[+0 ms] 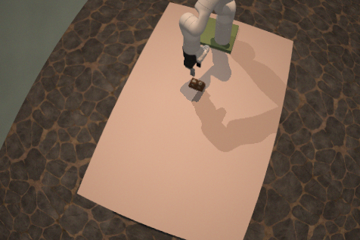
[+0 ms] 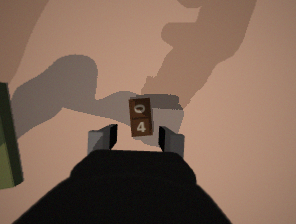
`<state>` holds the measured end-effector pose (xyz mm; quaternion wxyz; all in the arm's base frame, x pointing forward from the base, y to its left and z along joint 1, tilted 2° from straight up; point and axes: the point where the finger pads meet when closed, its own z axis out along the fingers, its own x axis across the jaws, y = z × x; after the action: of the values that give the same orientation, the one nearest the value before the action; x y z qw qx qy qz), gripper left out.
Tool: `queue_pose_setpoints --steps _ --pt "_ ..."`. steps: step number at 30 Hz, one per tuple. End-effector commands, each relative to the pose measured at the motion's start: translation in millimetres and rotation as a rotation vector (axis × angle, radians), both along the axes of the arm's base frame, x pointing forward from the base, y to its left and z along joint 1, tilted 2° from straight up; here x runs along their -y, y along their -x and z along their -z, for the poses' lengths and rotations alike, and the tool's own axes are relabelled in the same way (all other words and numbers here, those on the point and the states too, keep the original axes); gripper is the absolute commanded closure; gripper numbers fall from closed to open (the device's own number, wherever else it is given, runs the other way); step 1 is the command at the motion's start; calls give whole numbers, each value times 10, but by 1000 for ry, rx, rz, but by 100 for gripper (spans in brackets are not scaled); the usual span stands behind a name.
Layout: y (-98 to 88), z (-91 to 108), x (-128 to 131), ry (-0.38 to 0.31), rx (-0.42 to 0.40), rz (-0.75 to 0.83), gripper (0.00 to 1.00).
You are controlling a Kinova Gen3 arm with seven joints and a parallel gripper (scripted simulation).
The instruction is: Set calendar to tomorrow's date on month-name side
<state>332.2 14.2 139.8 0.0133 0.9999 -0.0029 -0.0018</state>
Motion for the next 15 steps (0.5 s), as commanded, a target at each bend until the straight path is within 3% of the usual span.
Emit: queue_pose_setpoints --steps 1,15 --pt "8 20 -5 2 -7 32 0" --pt "39 122 -34 4 -40 336 0"
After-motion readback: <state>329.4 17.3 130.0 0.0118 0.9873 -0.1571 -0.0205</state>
